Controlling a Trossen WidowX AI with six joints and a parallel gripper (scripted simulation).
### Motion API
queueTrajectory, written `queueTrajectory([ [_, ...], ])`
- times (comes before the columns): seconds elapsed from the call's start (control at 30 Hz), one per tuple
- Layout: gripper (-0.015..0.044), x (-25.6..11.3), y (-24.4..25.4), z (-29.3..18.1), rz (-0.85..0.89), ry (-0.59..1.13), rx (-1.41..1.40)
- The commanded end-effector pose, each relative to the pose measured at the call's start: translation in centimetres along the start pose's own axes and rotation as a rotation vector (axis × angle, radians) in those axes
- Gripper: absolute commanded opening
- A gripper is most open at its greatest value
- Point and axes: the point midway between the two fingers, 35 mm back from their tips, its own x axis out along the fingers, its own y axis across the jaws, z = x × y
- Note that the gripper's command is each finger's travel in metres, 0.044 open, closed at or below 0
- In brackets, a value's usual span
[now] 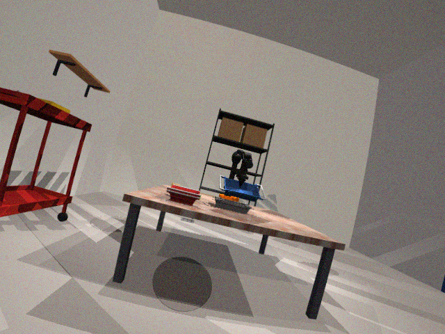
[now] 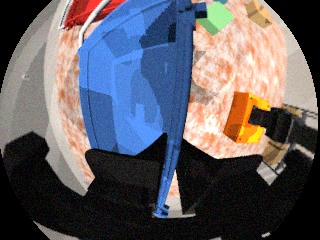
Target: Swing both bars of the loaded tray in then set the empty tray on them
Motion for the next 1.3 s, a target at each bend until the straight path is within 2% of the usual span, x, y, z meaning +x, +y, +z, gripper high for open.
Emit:
queueTrajectory([
  [0.0, 0.0000, -0.6, 0.2, 1.8, 0.026, -0.006, 0.058],
  [0.17, 0.0000, -0.5, 0.2, 3.2, 0.026, -0.008, 0.101],
  [1.27, 0.0000, -0.5, 0.2, 3.2, 0.026, -0.008, 0.101],
])
